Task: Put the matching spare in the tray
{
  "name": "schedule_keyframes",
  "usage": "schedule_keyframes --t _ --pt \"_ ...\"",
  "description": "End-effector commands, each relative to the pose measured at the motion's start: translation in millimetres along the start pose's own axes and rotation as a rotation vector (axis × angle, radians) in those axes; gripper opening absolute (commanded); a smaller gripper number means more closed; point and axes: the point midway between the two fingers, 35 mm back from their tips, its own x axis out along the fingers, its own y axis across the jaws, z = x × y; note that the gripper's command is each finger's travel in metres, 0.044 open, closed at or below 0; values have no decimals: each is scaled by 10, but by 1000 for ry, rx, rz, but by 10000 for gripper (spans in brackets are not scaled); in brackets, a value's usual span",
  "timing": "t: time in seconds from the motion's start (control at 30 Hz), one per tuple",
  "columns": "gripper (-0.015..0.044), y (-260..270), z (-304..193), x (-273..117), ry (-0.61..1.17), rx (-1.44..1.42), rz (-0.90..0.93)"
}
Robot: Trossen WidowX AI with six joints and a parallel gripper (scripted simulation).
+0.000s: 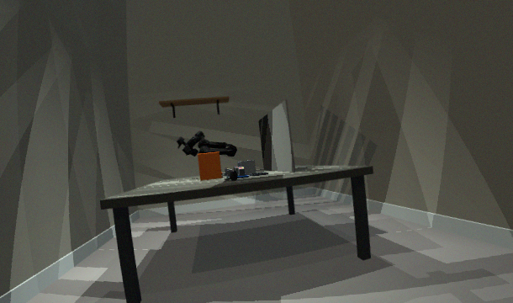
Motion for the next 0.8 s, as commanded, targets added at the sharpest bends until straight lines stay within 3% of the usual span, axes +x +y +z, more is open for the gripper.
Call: schedule_keyframes --t 0.0,0.23,0.5,0.77 --pt "426 0 0 0 0 0 0" --pt "440 -94 6 -7 -12 -51 -40" --pt "440 -1175 143 -385 -40 -638 -561" --pt "440 -2048 322 -1324 197 -1197 -1154"
